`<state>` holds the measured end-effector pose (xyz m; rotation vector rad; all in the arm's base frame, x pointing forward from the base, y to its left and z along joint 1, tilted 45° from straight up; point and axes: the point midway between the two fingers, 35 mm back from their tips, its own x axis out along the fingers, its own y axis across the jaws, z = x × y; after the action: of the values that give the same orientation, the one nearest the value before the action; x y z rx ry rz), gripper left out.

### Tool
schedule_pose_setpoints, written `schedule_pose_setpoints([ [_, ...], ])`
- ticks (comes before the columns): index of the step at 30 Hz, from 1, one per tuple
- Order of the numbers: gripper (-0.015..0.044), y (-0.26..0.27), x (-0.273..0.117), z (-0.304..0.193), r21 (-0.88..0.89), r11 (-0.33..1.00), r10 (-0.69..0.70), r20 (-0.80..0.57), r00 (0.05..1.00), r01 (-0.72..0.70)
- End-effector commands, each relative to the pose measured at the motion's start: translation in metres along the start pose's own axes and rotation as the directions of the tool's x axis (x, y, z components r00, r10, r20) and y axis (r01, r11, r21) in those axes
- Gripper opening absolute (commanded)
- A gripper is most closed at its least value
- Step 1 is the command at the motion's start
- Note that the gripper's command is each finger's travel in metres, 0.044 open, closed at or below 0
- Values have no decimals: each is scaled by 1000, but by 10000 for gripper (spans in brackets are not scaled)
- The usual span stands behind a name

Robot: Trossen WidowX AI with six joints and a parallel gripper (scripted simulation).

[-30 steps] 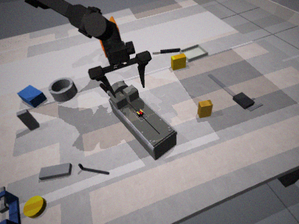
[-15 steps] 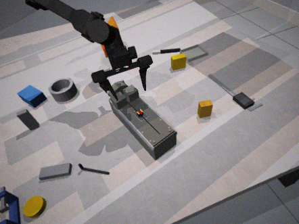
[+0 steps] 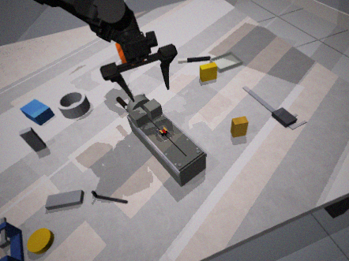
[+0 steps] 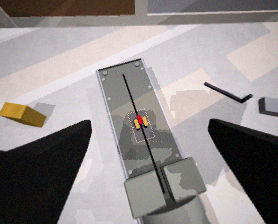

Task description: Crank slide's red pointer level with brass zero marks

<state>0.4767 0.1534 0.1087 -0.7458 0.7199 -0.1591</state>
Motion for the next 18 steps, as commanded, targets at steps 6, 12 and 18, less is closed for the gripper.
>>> schedule_pose_setpoints([
  [6,440,-25,-20,-10,-46,999,29,-7,1000,-30],
  [12,440,-44,-39,-28,-105,992,74,-5,997,-74],
  [18,440,-60,-58,-48,-164,980,118,-2,993,-117],
])
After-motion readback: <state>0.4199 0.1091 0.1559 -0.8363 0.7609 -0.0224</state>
